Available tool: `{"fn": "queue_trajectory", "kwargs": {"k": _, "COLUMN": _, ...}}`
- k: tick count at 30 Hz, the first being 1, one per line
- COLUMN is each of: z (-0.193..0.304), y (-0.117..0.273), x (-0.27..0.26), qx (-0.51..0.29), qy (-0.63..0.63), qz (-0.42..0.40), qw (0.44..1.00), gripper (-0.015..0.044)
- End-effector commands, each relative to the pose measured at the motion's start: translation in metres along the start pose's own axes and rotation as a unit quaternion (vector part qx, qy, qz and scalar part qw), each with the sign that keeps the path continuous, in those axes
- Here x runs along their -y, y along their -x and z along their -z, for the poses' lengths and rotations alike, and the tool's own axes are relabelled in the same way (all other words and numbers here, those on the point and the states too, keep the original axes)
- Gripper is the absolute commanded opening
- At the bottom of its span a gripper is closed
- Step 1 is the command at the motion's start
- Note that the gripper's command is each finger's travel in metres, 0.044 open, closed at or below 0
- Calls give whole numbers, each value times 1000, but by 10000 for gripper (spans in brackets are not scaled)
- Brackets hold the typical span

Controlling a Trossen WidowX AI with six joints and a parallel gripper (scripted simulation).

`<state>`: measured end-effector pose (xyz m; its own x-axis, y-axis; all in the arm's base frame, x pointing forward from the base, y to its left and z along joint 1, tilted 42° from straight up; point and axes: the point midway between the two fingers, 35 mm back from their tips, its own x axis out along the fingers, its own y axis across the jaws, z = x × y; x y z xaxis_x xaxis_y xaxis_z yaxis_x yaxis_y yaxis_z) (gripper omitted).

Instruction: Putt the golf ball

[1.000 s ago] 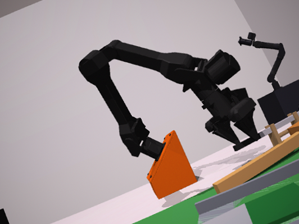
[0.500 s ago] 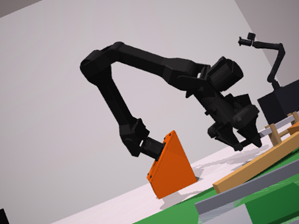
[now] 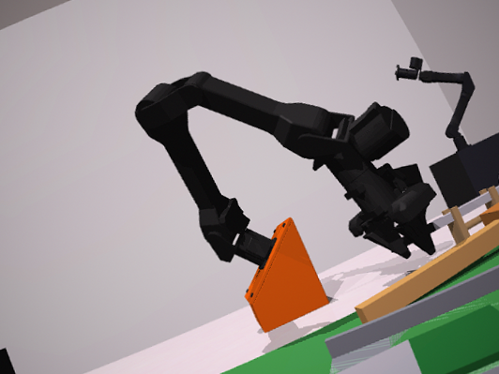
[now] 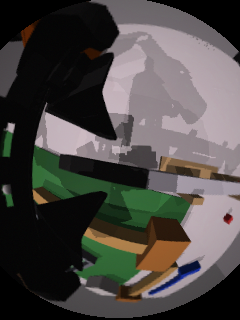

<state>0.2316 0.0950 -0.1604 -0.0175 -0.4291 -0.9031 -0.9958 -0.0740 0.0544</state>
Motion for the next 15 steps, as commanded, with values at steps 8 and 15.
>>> {"fn": "queue_trajectory", "kwargs": {"k": 8, "z": 0, "y": 1, "x": 0, "qx": 0, "qy": 0, "qz": 0, "qw": 1000, "gripper": 46}}
{"fn": "queue_trajectory", "kwargs": {"k": 15, "z": 0, "y": 1, "x": 0, "qx": 0, "qy": 0, "qz": 0, "qw": 1000, "gripper": 0}}
